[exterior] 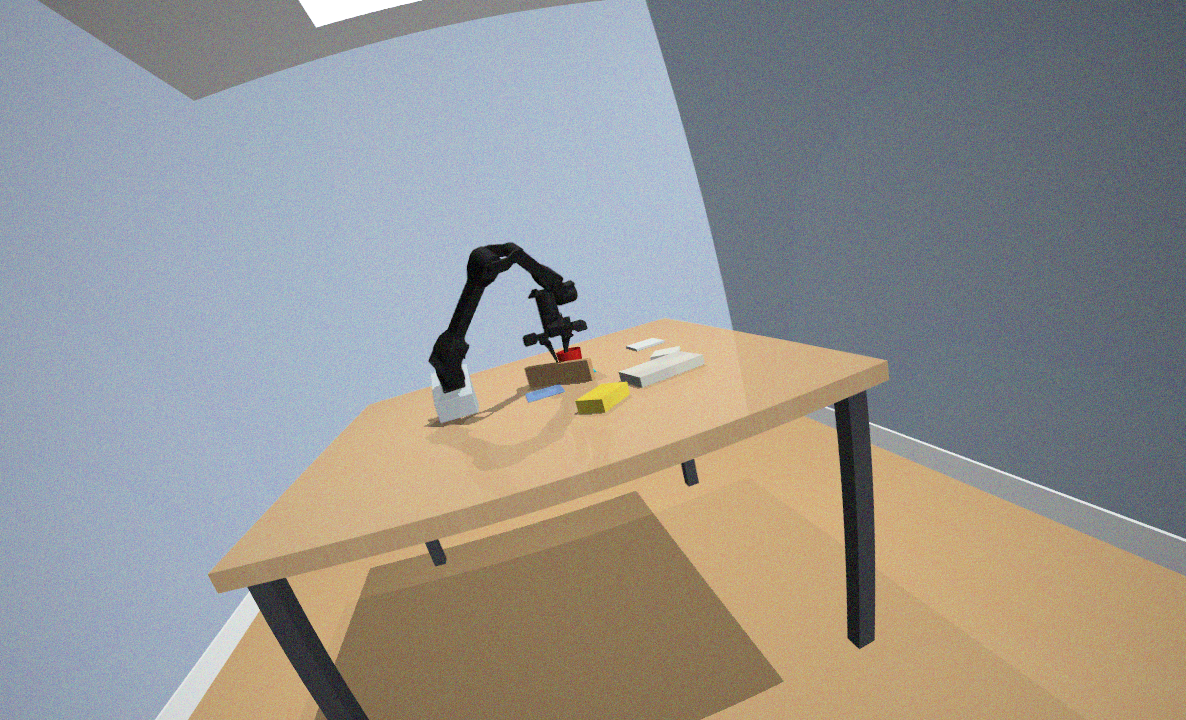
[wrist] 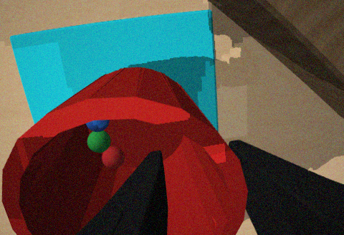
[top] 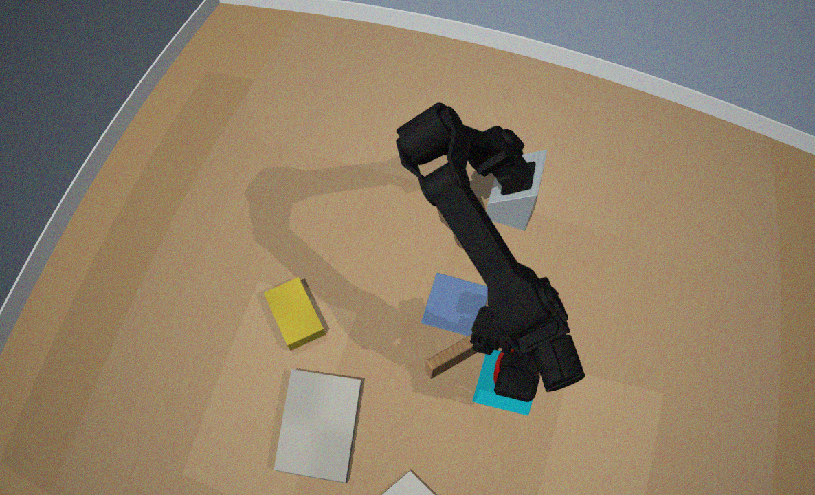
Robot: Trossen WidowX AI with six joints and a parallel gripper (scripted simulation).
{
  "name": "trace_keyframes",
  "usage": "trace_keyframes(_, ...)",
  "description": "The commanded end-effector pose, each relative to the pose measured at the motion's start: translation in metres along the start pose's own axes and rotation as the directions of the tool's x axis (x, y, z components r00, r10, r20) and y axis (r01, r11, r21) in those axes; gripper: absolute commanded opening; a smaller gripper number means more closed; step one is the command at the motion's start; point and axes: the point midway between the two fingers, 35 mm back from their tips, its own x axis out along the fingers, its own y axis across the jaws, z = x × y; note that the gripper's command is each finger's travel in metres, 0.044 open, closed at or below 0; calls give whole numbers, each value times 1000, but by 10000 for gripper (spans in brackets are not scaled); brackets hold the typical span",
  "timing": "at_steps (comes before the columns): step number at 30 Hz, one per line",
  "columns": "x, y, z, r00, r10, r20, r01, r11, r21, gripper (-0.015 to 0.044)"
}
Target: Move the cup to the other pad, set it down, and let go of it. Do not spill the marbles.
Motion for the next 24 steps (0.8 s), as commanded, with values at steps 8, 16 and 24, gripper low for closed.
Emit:
trace_keyframes(8,-19,2,-1,1000,1,-4,-1,1000,5,128)
trace_keyframes(16,-33,1,-1,1000,0,-3,0,1000,2,128)
trace_keyframes(24,-45,-2,0,1000,-2,-1,2,1000,0,128)
